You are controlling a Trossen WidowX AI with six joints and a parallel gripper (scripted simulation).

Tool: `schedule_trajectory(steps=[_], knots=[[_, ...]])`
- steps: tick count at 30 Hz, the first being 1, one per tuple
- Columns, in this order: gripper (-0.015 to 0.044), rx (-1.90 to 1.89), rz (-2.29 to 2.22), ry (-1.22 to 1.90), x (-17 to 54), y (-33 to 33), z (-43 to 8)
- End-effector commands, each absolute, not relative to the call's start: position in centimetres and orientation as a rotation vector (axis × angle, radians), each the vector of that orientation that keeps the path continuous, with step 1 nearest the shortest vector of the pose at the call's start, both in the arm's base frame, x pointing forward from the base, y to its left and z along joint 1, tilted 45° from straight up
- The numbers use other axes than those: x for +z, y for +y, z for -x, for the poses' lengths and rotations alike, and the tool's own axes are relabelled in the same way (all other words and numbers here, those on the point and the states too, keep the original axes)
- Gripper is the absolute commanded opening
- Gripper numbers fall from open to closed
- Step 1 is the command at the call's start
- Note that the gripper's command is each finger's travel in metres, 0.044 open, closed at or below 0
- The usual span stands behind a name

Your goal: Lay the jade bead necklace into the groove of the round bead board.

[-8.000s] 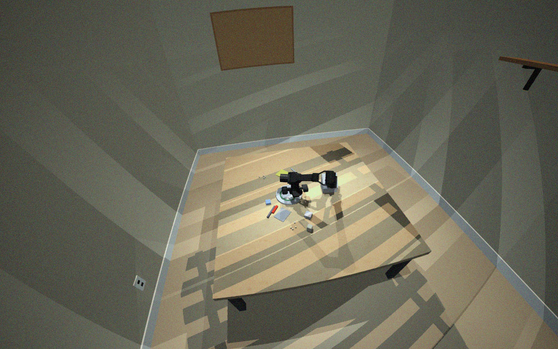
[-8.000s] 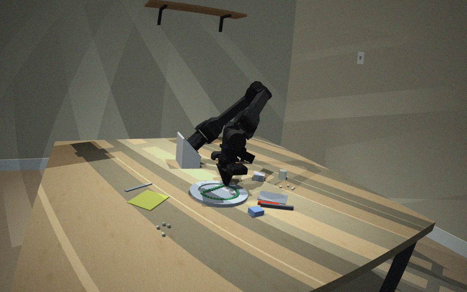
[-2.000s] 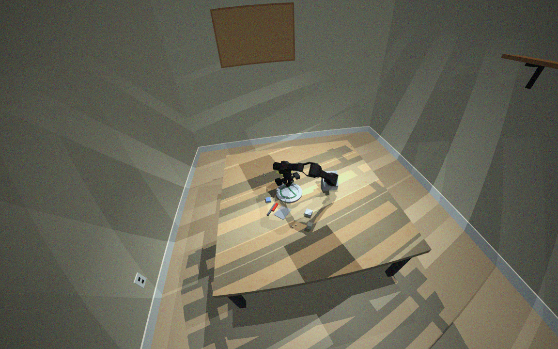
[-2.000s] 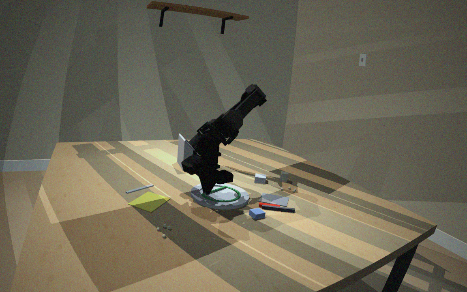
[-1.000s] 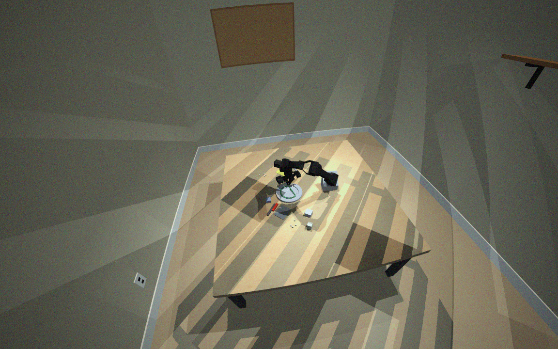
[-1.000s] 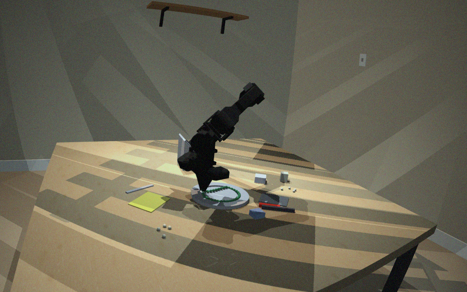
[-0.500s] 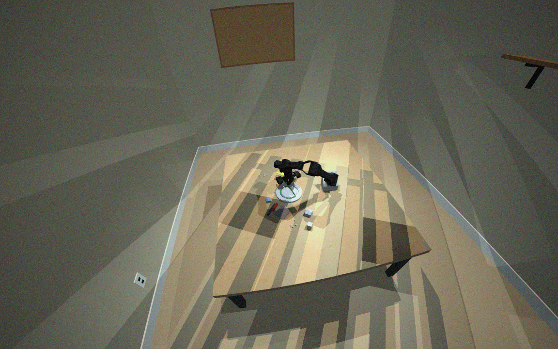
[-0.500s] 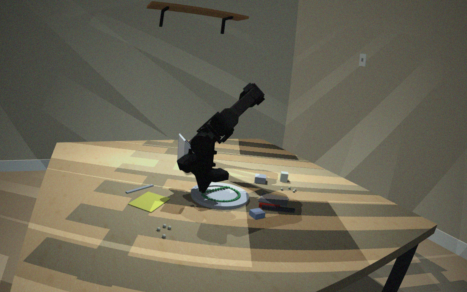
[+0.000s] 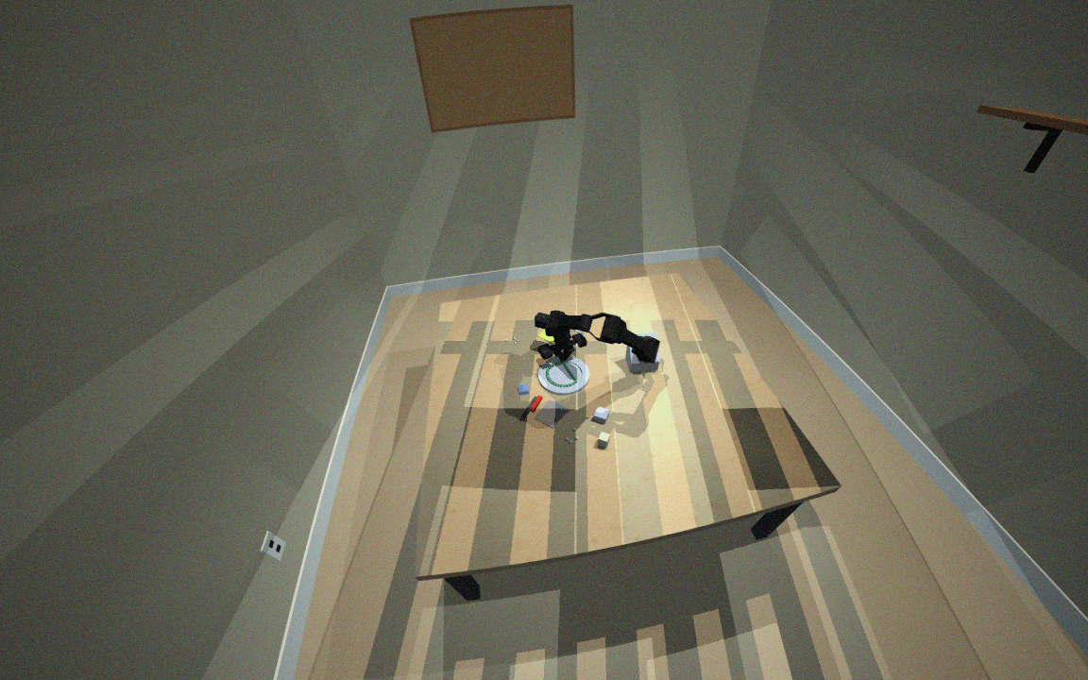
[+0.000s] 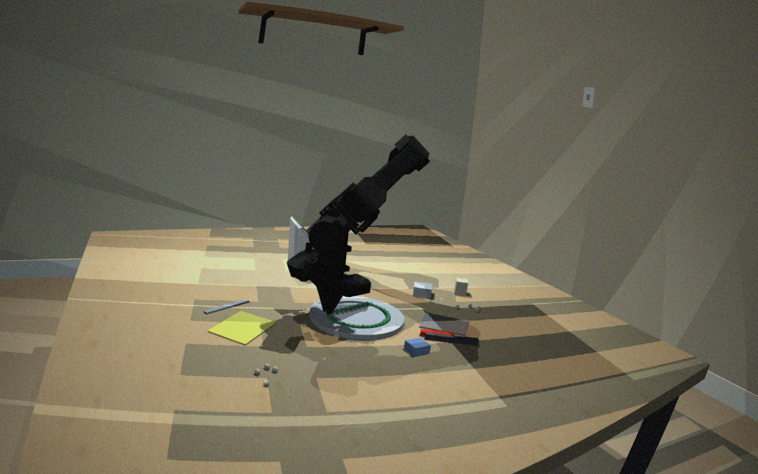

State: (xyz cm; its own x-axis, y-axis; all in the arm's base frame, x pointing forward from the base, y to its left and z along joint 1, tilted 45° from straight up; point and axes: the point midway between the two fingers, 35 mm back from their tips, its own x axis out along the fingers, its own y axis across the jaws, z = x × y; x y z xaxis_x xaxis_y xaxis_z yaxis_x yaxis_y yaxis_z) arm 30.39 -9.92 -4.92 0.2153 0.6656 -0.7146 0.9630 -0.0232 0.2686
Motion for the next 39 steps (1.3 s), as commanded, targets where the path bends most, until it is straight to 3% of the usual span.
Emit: schedule_trajectory(steps=[1,14,39], knots=[[0.0105,-0.516,-1.762,1.521,-4.91,-9.94,-30.39],[0.044,-0.519,-1.766,1.53,-4.78,-9.96,-30.23],[0.044,-0.519,-1.765,1.532,-4.53,-10.2,-30.15]])
